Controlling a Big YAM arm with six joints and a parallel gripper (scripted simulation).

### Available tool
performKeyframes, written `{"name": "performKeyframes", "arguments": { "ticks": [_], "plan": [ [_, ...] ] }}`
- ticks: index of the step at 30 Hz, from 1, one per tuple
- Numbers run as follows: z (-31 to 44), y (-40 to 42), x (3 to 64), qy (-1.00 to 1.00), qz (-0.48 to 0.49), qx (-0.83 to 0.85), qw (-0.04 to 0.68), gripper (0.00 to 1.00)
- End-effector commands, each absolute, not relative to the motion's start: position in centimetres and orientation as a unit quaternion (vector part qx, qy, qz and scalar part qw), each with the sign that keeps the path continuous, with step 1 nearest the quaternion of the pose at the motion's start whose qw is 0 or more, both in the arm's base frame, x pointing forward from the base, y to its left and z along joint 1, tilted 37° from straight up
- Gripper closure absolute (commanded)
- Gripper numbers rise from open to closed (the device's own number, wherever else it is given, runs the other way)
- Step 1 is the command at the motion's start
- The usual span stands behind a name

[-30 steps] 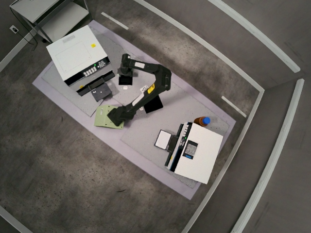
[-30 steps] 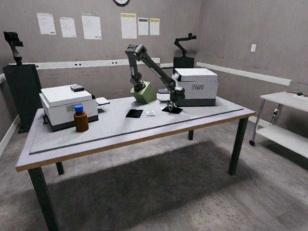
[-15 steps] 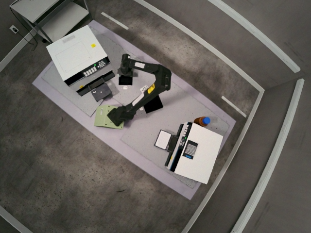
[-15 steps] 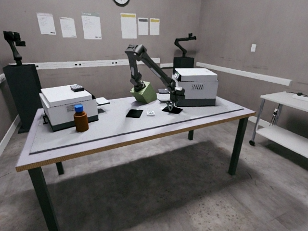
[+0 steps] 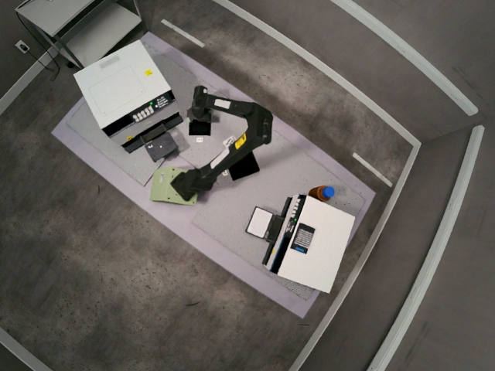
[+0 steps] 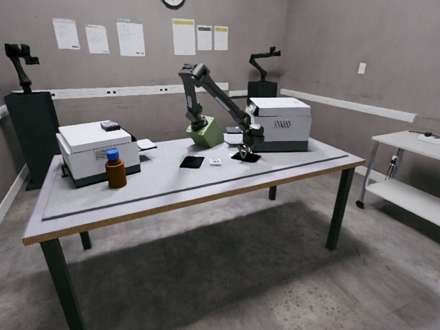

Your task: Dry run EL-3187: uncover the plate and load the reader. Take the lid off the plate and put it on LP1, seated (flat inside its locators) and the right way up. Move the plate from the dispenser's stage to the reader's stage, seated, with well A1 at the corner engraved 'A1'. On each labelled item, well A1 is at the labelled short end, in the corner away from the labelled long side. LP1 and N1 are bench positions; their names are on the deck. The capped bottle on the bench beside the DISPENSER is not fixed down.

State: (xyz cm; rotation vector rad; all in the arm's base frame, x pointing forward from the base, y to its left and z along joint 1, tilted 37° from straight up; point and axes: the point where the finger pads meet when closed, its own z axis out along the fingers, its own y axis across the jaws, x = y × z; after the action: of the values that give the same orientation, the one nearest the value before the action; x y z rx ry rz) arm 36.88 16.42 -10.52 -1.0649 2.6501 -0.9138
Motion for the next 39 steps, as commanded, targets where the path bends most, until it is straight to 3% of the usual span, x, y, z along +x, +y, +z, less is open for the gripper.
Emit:
{"name": "performKeyframes", "arguments": {
  "ticks": [1, 20, 21, 39],
  "plan": [
    [-12.33, 14.44, 36.71, 0.885, -0.308, -0.346, 0.049, 0.15],
    [-12.68, 14.04, 36.67, 0.887, -0.308, -0.342, 0.045, 0.15],
    [-12.68, 14.04, 36.67, 0.887, -0.308, -0.342, 0.045, 0.00],
    [-12.68, 14.04, 36.67, 0.887, -0.308, -0.342, 0.045, 0.00]
  ]
}}
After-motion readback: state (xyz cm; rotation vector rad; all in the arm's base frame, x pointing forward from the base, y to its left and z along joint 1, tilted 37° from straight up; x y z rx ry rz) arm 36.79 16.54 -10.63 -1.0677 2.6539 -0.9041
